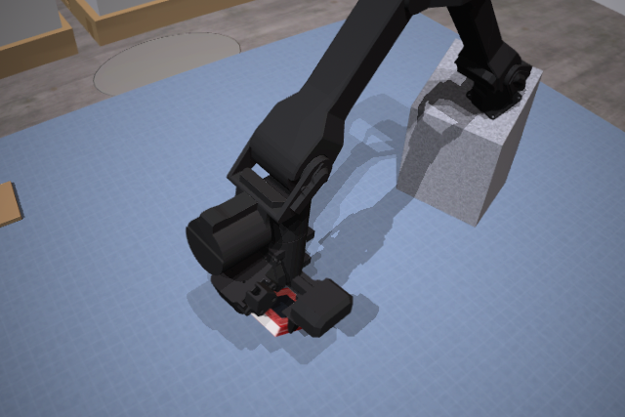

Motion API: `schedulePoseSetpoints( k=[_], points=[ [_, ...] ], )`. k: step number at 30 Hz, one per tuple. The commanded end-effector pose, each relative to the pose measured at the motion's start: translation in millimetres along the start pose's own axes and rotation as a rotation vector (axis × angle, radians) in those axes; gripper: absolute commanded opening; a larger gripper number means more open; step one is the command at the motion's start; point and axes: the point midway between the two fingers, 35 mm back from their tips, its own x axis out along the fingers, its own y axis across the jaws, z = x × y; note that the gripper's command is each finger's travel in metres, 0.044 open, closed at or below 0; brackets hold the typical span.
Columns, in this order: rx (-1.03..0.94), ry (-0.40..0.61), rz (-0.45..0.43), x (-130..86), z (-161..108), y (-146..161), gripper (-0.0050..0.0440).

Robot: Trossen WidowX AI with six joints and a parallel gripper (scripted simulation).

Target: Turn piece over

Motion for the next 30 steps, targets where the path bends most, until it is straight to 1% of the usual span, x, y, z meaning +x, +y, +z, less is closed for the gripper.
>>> schedulePoseSetpoints(
  k=[1,14,16,17,30],
  points=[
    [0.000,-0.002,0.000,0.5,-0.1,-0.1,0.0000],
    [0.001,-0.175,0.000,0.1,12.7,0.1,0.0000],
    [0.001,-0.175,0.000,0.1,12.7,0.1,0.0000],
    [-0.003,-0.135,0.000,3.9,9.5,0.3,0.0000],
    [-0.002,-0.308,0.000,3.4,22.4,0.5,0.0000]
  ],
)
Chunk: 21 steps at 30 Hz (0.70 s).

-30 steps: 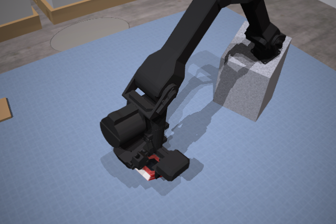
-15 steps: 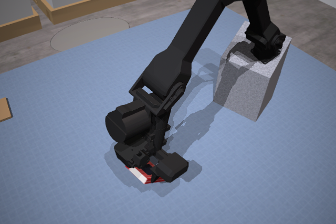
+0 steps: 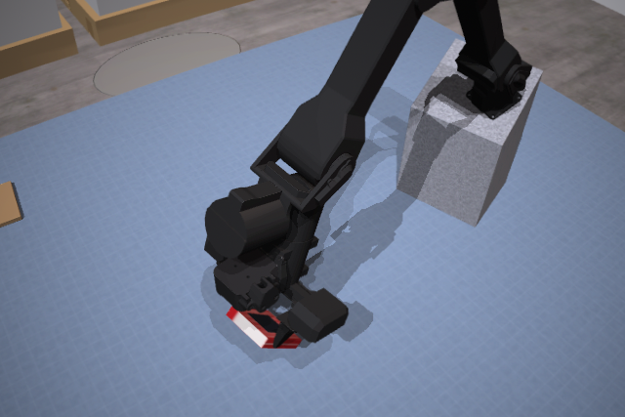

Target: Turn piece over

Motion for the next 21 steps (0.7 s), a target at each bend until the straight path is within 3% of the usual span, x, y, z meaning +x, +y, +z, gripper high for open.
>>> schedulePoseSetpoints(
  k=[1,4,18,21],
  points=[
    [0.004,-0.067,-0.002,-2.5,5.9,-0.3,0.0000],
    [0.000,-0.026,0.000,0.5,1.9,0.0,0.0000],
    [0.003,-0.213,-0.001,3.4,15.8,0.0,0.0000],
    [-0.002,-0.178,0.002,3.6,13.7,0.4,0.0000]
  ],
)
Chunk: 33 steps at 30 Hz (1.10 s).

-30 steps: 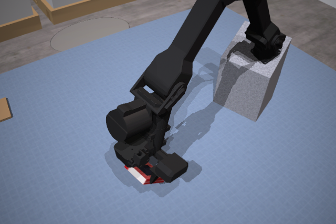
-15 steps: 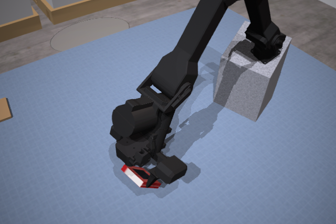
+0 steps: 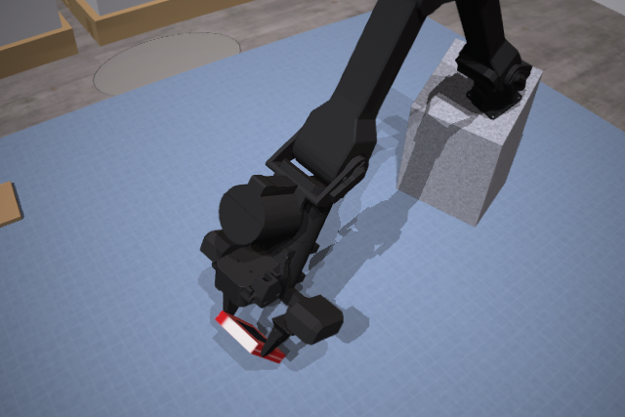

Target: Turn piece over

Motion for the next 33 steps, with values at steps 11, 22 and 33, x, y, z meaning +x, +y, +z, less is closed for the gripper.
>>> schedulePoseSetpoints(
  k=[11,22,33],
  points=[
    [0.002,-0.136,-0.001,4.5,9.2,0.0,0.0000],
    [0.000,-0.223,0.000,5.2,19.1,0.5,0.0000],
    [0.003,-0.343,-0.002,10.4,26.4,0.2,0.0000]
  ],
)
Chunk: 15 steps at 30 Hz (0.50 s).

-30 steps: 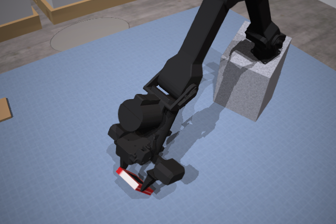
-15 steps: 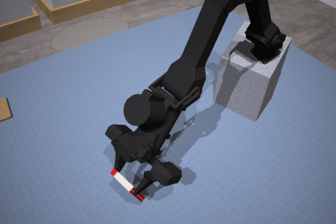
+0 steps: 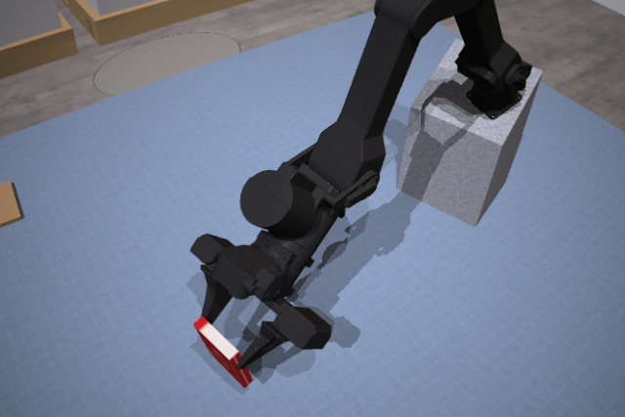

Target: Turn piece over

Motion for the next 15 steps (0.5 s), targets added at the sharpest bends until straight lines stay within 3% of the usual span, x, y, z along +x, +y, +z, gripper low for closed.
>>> schedulePoseSetpoints(
  k=[1,15],
  points=[
    [0.000,0.003,0.000,-0.5,0.4,0.0,0.0000],
    [0.007,-0.183,-0.007,12.8,4.2,-0.6,0.0000]
  ],
)
